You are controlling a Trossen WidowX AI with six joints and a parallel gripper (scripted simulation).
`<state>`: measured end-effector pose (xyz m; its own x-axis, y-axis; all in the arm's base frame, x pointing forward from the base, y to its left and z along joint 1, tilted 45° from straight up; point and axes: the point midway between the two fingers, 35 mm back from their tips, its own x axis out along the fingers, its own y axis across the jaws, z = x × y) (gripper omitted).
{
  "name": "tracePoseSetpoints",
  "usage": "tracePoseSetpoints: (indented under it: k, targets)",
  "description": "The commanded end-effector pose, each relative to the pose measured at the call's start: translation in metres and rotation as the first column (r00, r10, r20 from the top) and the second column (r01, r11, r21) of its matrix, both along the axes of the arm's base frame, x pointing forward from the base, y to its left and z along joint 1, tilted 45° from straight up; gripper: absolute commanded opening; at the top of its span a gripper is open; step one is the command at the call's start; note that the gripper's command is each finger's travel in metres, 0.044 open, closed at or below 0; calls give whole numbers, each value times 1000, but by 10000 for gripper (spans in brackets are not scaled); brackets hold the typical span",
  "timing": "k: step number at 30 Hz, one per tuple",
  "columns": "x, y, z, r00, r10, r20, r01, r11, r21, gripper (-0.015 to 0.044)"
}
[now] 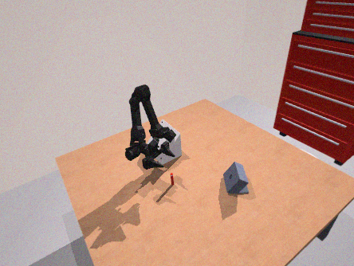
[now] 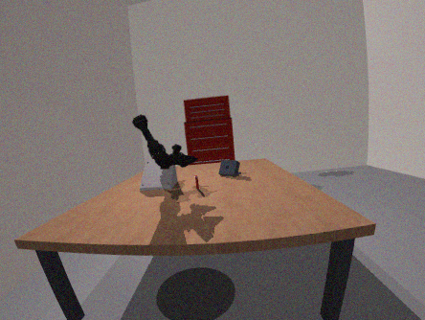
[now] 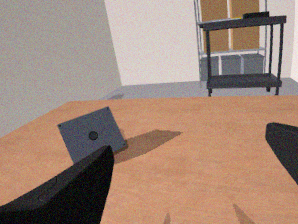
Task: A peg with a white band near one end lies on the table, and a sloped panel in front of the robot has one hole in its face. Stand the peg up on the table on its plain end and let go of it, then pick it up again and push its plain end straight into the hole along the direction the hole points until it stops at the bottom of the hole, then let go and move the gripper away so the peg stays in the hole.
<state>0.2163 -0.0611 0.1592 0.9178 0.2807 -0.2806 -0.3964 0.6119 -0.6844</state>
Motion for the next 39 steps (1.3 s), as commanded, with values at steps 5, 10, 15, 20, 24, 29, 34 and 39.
tracePoseSetpoints:
  k: [5,10,15,20,24,29,34,39]
  targets:
    - [-14,37,21,1000,-12,29,11,999,31,440]
    - [-12,35,18,999,-32,-11,32,998,56,440]
    - [-5,30,7,984,-93,-151,112,986,121,440]
    - [0,25,-5,944,-149,-295,201,968,153,440]
    - [3,22,-15,893,-193,-407,275,949,153,440]
    - [4,18,-28,807,-250,-535,365,923,119,440]
    - [4,14,-41,699,-314,-643,445,894,47,440]
    - [2,10,-51,578,-389,-717,507,860,-58,440]
